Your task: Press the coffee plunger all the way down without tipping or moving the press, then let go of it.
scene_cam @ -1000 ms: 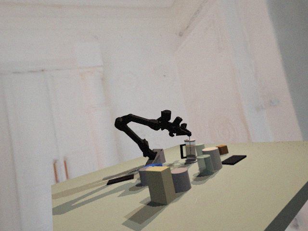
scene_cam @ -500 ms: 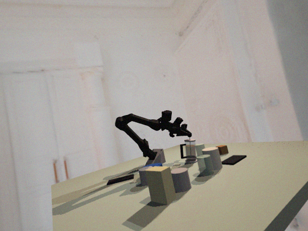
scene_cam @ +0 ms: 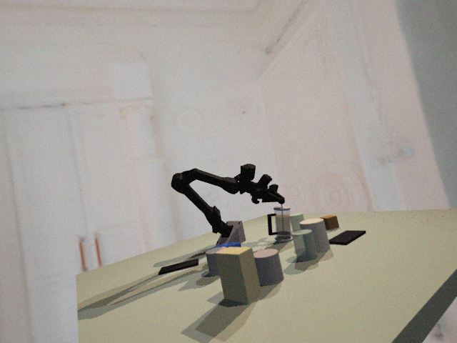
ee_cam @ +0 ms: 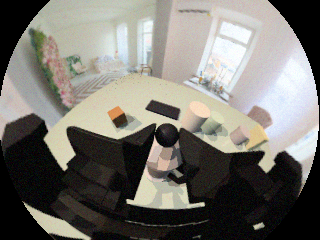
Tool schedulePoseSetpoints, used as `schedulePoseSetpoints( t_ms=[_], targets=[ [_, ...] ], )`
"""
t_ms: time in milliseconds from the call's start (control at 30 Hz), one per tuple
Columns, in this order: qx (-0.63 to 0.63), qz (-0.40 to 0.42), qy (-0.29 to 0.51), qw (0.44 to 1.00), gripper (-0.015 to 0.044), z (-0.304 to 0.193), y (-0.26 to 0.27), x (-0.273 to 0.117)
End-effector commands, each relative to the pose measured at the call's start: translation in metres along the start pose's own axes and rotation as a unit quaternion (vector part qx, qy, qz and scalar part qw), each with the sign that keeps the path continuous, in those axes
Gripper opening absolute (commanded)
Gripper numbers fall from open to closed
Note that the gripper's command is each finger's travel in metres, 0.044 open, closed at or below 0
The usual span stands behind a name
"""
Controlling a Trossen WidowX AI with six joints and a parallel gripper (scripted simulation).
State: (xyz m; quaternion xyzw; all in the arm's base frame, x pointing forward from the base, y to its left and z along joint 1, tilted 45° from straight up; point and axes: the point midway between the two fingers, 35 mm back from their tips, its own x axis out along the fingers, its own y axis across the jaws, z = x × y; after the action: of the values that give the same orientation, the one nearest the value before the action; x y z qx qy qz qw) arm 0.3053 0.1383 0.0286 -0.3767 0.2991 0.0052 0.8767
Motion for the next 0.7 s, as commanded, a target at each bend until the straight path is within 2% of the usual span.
schedulePoseSetpoints(
  t_ms=[0,367,667],
  targets=[
    [-0.007,-0.004,0.009,1.0,0.0114,-0.0052,0.0001,0.0029],
    [0.0,0.0,0.0,1.0,0.0114,-0.0002,0.0001,0.0001],
    [0.0,0.0,0.0,1.0,0.035,-0.0002,0.0001,0.0001]
  ],
)
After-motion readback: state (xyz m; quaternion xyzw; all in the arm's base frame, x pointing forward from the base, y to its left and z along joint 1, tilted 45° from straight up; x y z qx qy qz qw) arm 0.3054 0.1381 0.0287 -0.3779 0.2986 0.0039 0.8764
